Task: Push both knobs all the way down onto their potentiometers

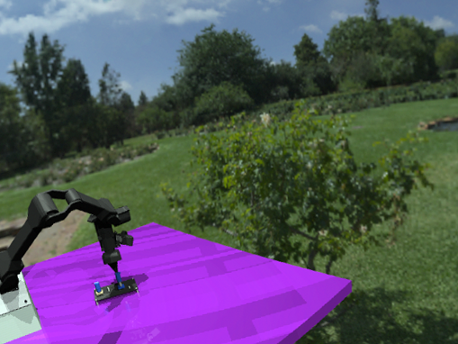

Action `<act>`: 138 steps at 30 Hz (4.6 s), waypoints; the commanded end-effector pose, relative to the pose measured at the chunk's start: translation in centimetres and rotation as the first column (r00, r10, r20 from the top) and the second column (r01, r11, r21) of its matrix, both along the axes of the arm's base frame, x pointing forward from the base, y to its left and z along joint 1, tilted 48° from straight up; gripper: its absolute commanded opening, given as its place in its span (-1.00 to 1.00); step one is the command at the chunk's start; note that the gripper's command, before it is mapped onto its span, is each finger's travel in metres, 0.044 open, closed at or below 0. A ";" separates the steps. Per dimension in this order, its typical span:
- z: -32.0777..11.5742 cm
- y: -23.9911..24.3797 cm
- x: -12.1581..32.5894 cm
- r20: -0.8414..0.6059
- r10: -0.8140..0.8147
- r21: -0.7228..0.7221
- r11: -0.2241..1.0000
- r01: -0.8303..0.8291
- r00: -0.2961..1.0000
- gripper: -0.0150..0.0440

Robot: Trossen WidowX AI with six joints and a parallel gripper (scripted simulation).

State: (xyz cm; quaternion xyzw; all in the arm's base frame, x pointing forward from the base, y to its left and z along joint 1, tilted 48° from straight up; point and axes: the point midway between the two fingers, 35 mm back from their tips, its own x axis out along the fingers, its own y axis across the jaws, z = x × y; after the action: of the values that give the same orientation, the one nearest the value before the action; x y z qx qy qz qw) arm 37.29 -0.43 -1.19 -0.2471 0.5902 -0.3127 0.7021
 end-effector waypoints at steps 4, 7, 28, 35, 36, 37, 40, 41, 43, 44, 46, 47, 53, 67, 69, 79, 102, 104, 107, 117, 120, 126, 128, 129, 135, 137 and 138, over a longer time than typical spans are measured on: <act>-0.2 -0.2 0.0 -0.003 0.002 -0.004 1.000 -0.002 1.000 -0.49; -0.2 -0.2 0.0 -0.003 0.002 -0.004 1.000 -0.002 1.000 -0.49; -0.3 -0.3 0.0 -0.003 0.002 -0.004 1.000 -0.002 1.000 -0.49; -0.5 -0.5 0.1 -0.002 0.002 -0.004 1.000 -0.002 1.000 -0.49; -0.5 -0.5 0.1 -0.002 0.002 -0.004 1.000 -0.002 1.000 -0.49; -0.5 -0.5 0.1 -0.002 0.002 -0.004 1.000 -0.002 1.000 -0.49; -0.5 -0.5 0.1 -0.002 0.002 -0.004 1.000 -0.002 1.000 -0.49; -0.5 -0.5 0.1 -0.002 0.002 -0.004 1.000 -0.002 1.000 -0.49; -0.5 -0.5 0.1 -0.002 0.002 -0.004 1.000 -0.002 1.000 -0.49; -0.5 -0.5 0.1 -0.002 0.002 -0.004 1.000 -0.002 1.000 -0.49; -0.6 -0.6 0.1 -0.002 0.002 -0.004 1.000 -0.002 1.000 -0.49; -0.6 -0.6 0.1 -0.002 0.002 -0.004 1.000 -0.002 1.000 -0.49; -0.8 -0.8 0.1 -0.002 0.002 -0.004 1.000 -0.002 1.000 -0.49; -1.0 -1.1 0.1 -0.002 0.002 -0.004 1.000 -0.002 1.000 -0.49; -1.0 -1.1 0.1 -0.002 0.002 -0.004 1.000 -0.002 1.000 -0.49; -1.2 -1.3 0.2 -0.002 0.002 -0.004 1.000 -0.002 1.000 -0.49; -1.5 -1.7 0.2 -0.002 0.002 -0.005 1.000 -0.002 1.000 -0.49; -1.5 -1.7 0.2 -0.002 0.002 -0.005 1.000 -0.002 1.000 -0.49; -1.6 -1.8 0.2 -0.002 0.002 -0.005 1.000 -0.002 1.000 -0.49; -1.8 -2.0 0.3 -0.002 0.002 -0.005 1.000 -0.002 1.000 -0.49; -1.8 -2.0 0.3 -0.002 0.002 -0.005 1.000 -0.002 1.000 -0.49; -2.1 -2.3 0.3 -0.002 0.002 -0.005 1.000 -0.002 1.000 -0.49; -2.1 -2.3 0.3 -0.002 0.002 -0.005 1.000 -0.002 1.000 -0.49; -2.1 -2.3 0.3 -0.002 0.002 -0.005 1.000 -0.002 1.000 -0.49; -2.1 -2.3 0.3 -0.002 0.002 -0.005 1.000 -0.002 1.000 -0.49; -2.1 -2.4 0.3 -0.002 0.002 -0.005 1.000 -0.002 1.000 -0.49; -2.2 -2.4 0.3 -0.002 0.002 -0.005 1.000 -0.002 1.000 -0.49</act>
State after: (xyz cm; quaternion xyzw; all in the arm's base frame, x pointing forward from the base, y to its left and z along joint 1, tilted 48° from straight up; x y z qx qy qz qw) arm 37.28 -1.27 -2.35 -0.2637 0.5863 -0.3014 0.7042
